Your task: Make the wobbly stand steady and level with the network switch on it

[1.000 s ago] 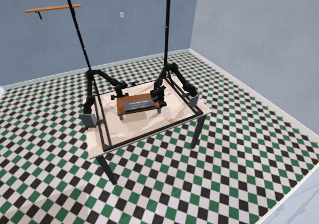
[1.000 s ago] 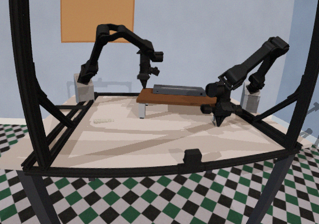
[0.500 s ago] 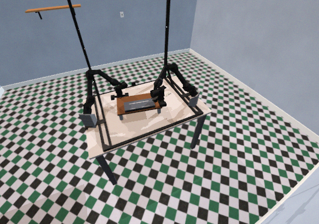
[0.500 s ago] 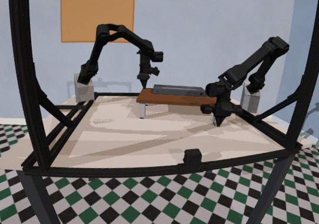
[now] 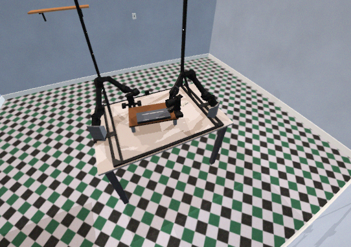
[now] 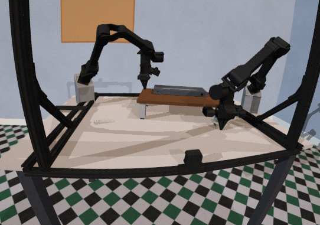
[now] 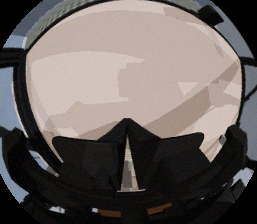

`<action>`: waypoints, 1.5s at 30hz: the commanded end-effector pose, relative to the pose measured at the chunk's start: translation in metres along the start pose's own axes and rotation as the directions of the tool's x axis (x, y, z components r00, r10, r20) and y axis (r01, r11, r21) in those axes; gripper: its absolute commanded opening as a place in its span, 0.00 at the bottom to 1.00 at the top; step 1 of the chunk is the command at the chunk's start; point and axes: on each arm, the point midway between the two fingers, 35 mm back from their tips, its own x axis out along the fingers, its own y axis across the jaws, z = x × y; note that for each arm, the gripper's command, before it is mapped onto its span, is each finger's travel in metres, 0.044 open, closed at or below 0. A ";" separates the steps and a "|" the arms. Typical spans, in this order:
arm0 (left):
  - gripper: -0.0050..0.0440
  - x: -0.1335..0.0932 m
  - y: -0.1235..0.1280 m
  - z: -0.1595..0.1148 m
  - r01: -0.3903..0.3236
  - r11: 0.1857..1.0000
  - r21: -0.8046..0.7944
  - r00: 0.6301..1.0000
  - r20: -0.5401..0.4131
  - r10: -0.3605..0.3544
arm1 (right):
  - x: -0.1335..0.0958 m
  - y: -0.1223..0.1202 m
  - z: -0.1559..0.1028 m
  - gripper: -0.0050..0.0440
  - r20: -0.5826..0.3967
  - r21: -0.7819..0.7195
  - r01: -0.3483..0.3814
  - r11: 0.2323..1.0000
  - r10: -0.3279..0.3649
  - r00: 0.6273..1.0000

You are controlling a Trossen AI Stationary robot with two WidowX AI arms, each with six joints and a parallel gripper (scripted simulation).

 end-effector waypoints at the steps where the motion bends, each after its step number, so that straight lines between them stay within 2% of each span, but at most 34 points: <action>1: 0.10 0.008 0.001 -0.001 0.007 1.000 0.004 1.000 -0.017 -0.007 | 0.001 -0.001 0.003 0.10 -0.006 0.006 0.000 1.000 0.000 1.000; 10: 0.10 0.008 0.001 -0.001 0.007 1.000 0.004 1.000 -0.017 -0.007 | 0.001 -0.001 0.003 0.10 -0.006 0.006 0.000 1.000 0.000 1.000; 11: 0.10 0.008 0.001 -0.001 0.007 1.000 0.004 1.000 -0.017 -0.007 | -0.070 0.000 0.004 0.10 -0.004 0.003 -0.001 1.000 0.001 1.000; 27: 0.10 0.008 0.001 -0.001 0.007 1.000 0.004 1.000 -0.017 -0.007 | -0.070 0.000 0.004 0.10 -0.004 0.003 -0.001 1.000 0.001 1.000; 28: 0.10 -0.065 0.000 0.001 0.000 1.000 0.000 1.000 0.000 0.000 | -0.137 0.001 0.004 0.10 -0.007 0.007 -0.003 1.000 0.003 1.000; 31: 0.10 -0.065 0.000 0.001 0.000 1.000 0.000 1.000 0.000 0.000 | -0.163 0.001 0.004 0.10 -0.007 0.007 -0.003 1.000 0.003 1.000; 44: 0.10 -0.065 0.000 0.001 0.000 1.000 0.000 1.000 0.000 0.000 | -0.163 0.001 0.004 0.10 -0.007 0.007 -0.003 1.000 0.003 1.000; 45: 1.00 -0.068 0.004 0.008 -0.041 0.999 0.027 0.999 0.025 0.041 | -0.162 0.002 0.005 0.10 -0.008 0.006 0.004 1.000 -0.004 1.000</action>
